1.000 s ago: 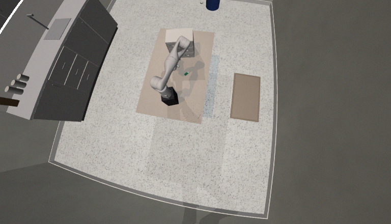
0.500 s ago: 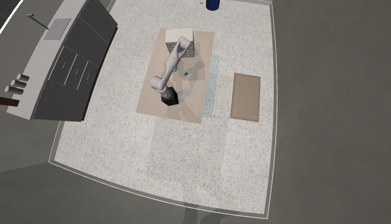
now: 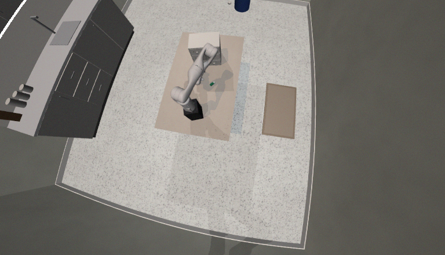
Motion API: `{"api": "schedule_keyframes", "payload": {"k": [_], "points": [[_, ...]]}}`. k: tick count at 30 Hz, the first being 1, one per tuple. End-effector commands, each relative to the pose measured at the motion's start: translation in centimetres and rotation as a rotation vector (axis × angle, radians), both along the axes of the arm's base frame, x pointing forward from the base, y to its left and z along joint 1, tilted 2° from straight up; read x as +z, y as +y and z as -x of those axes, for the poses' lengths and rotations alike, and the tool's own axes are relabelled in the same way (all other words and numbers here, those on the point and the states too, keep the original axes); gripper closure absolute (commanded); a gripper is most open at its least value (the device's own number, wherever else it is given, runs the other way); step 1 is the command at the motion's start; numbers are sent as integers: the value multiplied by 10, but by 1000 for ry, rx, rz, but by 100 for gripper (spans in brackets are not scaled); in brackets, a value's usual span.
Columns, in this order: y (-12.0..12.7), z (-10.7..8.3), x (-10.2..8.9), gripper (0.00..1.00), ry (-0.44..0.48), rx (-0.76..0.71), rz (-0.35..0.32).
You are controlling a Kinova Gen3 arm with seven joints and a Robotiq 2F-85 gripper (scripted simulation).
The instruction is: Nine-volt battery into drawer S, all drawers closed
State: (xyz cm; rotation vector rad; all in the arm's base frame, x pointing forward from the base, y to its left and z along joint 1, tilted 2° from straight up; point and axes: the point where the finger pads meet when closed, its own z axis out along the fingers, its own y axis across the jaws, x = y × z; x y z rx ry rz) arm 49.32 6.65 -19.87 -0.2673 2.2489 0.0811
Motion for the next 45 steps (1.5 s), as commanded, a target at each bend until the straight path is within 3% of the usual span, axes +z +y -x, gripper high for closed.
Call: {"api": "schedule_keyframes", "payload": {"k": [1,12,19,35,45], "points": [[0,2,5,100,0,1,-1],[-6,35,54,100,0,1,-1],[-8,46,71,100,0,1,-1],[-9,49,75,100,8,0,1],[-10,54,82,100,67,-1,15]]}}
